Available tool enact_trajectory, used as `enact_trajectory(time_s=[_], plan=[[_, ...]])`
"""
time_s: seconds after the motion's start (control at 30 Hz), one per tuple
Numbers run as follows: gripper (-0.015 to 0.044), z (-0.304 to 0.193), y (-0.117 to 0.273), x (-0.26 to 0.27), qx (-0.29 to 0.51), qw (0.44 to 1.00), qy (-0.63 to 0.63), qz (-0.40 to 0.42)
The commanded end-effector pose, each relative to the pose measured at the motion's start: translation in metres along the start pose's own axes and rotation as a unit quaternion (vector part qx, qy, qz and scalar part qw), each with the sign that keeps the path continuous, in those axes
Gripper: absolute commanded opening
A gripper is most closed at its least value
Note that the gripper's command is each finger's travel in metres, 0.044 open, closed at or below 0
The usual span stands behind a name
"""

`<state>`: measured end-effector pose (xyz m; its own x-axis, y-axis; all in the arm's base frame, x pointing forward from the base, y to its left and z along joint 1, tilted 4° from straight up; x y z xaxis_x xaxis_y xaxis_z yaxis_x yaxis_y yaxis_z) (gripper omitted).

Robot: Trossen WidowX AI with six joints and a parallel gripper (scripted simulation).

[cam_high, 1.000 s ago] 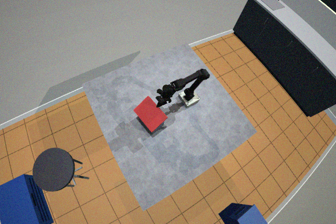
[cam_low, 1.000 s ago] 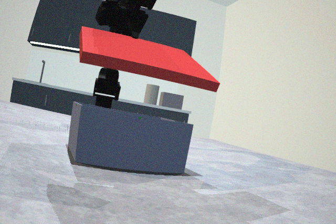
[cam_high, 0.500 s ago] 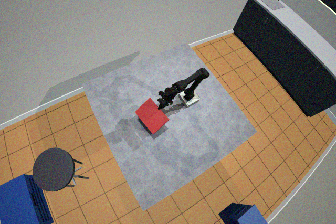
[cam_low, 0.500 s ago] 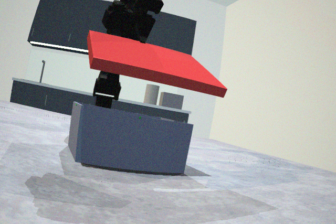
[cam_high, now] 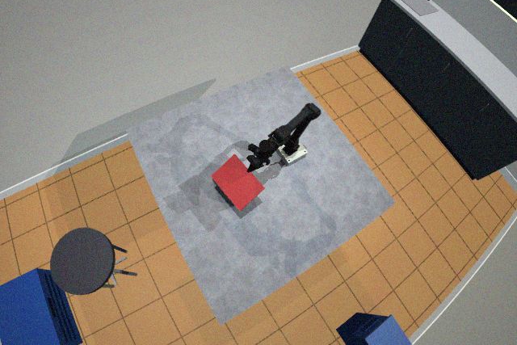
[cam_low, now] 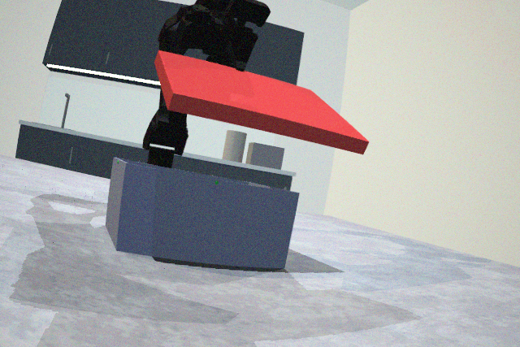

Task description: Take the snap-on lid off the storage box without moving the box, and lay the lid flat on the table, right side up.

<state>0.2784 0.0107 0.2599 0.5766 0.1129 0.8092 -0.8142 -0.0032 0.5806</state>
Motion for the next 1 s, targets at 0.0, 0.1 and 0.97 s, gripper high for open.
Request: enact_trajectory(time_s=[0.0,0.1,0.97], plan=[[0.0000,-0.007,0.003,0.002,-0.001,1.000,-0.002,0.006],[0.0000,-0.013,0.003,0.002,-0.001,1.000,-0.002,0.006],[0.0000,-0.065,0.006,0.004,0.001,1.000,-0.004,0.006]])
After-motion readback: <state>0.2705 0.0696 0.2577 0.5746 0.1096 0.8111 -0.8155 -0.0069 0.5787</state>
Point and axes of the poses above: the point midway between the two fingers, 35 mm back from their tips, its own y axis back along the fingers, its own x axis across the jaws, z = x × y, the point moved 5 cm from there along y, back along the fingers, and after that the axes turned 5 degrees about y, right-handed, at the moved point
